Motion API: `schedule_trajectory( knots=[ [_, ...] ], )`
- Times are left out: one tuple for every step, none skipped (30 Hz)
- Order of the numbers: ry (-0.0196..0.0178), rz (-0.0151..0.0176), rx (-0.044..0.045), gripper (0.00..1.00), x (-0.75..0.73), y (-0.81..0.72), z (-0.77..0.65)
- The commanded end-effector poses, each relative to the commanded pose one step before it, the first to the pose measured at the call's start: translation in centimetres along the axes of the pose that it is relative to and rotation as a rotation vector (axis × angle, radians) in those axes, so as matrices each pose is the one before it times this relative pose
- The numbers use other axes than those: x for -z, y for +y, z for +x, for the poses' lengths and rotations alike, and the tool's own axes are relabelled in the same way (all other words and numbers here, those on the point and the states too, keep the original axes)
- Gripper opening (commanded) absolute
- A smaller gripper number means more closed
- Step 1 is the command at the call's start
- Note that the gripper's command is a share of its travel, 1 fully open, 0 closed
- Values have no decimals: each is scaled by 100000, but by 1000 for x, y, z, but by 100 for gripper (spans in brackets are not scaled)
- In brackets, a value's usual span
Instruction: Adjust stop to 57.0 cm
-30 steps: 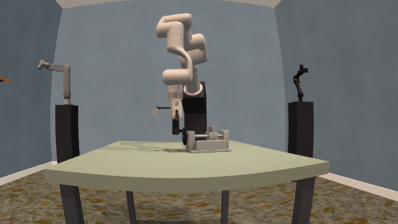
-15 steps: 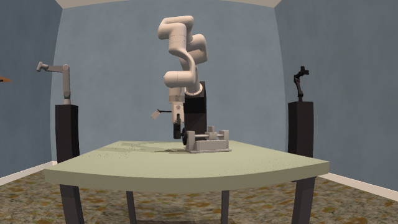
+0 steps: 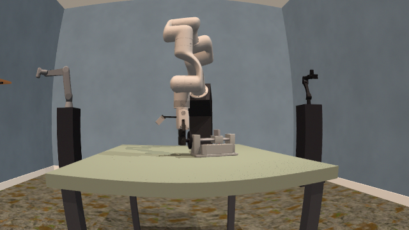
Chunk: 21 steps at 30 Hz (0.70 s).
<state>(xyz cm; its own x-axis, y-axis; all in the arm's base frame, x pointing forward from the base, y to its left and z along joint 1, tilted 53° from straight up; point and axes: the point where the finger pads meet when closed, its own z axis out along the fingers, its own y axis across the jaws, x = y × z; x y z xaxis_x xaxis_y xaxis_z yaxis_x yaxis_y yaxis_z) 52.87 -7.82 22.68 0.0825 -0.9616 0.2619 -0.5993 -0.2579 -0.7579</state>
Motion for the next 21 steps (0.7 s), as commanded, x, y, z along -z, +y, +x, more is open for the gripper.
schedule_trajectory(
  knots=[
    [-328, -127, -68, 6, -125, 46, 26],
    [5, 14, 5, 6, -65, 1, 2],
    [26, -6, -1, 6, -74, 28, 6],
    [16, -3, 0, 6, -73, 24, 4],
    [6, -1, 0, 6, -73, 21, 2],
    [-4, 1, 0, 6, -72, 17, -1],
    [-13, 3, 0, 6, -72, 14, -3],
    [-23, 4, 0, 6, -71, 11, -5],
    [-6, 6, 2, 6, -82, 23, -1],
    [26, 6, 2, 6, -104, 49, 6],
    [8, 2, 1, 6, -104, 48, 2],
    [-11, -2, -1, 6, -104, 47, -3],
    [-28, -7, -3, 6, -104, 47, -7],
    [14, 7, 3, 6, -145, 92, 3],
    [3, 1, 1, 6, -156, 107, 1],
    [0, 0, 0, 6, 0, 0, 0],
    [0, 0, 0, 6, 0, 0, 0],
    [-25, -10, -4, 6, -158, 112, -6],
    [12, 6, 3, 6, -242, 236, 2],
    [-7, -3, -1, 6, -283, 345, -2],
    [-6, -3, -1, 6, -291, 509, -1]
  ],
)
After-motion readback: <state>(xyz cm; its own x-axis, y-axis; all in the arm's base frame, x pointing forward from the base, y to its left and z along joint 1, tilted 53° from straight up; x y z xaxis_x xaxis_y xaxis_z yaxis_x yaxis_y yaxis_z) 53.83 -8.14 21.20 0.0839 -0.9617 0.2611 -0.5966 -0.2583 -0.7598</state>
